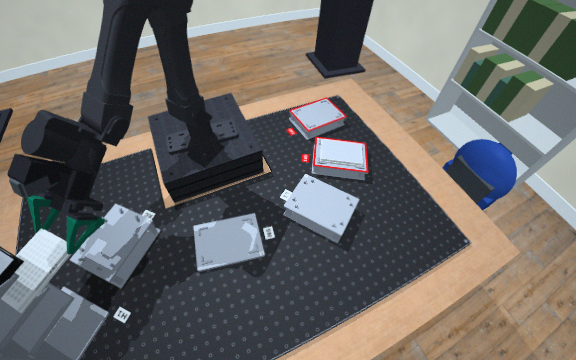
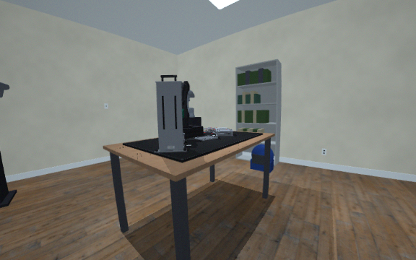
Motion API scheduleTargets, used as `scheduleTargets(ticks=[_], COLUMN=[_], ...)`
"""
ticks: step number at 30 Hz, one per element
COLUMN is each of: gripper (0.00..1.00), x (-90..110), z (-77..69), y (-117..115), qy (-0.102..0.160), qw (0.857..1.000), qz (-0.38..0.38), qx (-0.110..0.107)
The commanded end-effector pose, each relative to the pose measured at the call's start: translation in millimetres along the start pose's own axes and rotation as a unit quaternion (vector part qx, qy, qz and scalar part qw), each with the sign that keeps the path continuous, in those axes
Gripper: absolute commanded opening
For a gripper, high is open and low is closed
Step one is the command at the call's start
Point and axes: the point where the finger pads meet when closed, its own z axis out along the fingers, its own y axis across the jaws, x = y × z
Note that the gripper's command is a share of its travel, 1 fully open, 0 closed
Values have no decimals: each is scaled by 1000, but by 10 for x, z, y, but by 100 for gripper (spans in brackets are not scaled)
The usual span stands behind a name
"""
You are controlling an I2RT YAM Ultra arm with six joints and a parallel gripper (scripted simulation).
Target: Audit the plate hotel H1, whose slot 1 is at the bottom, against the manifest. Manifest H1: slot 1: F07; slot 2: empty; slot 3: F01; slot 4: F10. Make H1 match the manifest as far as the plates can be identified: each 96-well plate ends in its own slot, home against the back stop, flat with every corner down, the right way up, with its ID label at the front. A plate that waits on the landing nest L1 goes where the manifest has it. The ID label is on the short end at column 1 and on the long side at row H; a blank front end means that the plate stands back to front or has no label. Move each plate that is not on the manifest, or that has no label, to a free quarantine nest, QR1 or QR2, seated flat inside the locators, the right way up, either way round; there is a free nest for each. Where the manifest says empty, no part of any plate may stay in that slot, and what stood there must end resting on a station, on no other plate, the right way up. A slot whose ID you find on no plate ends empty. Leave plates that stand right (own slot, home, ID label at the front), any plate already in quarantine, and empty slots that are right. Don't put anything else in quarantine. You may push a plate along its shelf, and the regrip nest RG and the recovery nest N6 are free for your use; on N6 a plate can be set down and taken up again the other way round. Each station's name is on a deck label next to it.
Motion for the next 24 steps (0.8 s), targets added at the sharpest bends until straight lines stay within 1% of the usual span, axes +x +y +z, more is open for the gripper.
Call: scheduleTargets(ticks=[1,24], gripper=[86,86], x=[-70,72], z=[-37,-278], y=[1,0], qy=[-10,-10], qw=[1000,1000], qz=[-2,-2], qx=[0,0])
